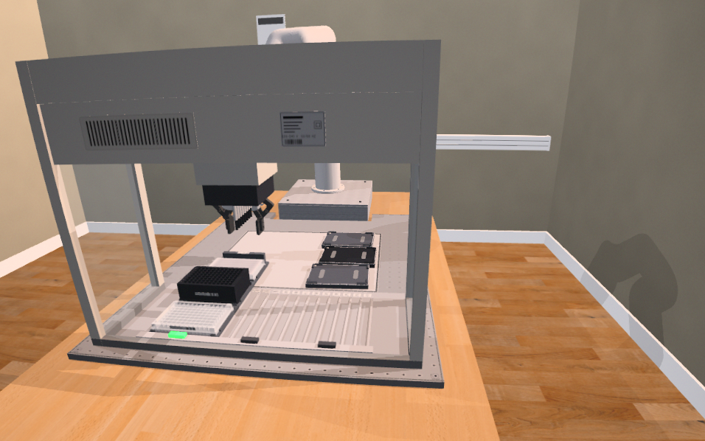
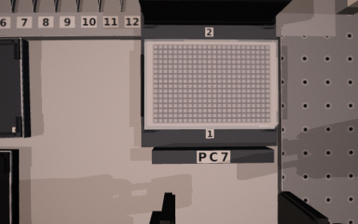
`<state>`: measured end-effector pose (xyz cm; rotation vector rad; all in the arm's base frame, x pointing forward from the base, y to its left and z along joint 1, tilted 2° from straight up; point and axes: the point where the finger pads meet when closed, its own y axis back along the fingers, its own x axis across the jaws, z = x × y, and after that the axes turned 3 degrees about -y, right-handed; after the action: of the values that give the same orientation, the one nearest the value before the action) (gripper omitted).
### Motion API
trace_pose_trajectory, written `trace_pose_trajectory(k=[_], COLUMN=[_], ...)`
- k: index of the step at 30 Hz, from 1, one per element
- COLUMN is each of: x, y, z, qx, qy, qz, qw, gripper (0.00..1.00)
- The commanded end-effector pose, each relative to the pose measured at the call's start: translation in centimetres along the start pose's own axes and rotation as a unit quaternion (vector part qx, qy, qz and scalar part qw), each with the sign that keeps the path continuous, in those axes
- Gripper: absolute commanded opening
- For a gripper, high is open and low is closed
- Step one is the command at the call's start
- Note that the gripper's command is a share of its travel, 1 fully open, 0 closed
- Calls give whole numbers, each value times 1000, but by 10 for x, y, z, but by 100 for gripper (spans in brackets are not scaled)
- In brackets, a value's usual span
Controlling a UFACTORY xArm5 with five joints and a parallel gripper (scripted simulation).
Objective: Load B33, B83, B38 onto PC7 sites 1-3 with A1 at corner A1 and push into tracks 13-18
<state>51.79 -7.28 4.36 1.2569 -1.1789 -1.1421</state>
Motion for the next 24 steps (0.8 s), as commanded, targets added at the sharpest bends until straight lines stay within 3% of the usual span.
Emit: trace_pose_trajectory(k=[1,24], x=[0,1], y=[9,44], z=[-1,-1], qx=[3,3], qy=[0,0], qz=[-6,-6], qw=[1000,1000], gripper=[81,81])
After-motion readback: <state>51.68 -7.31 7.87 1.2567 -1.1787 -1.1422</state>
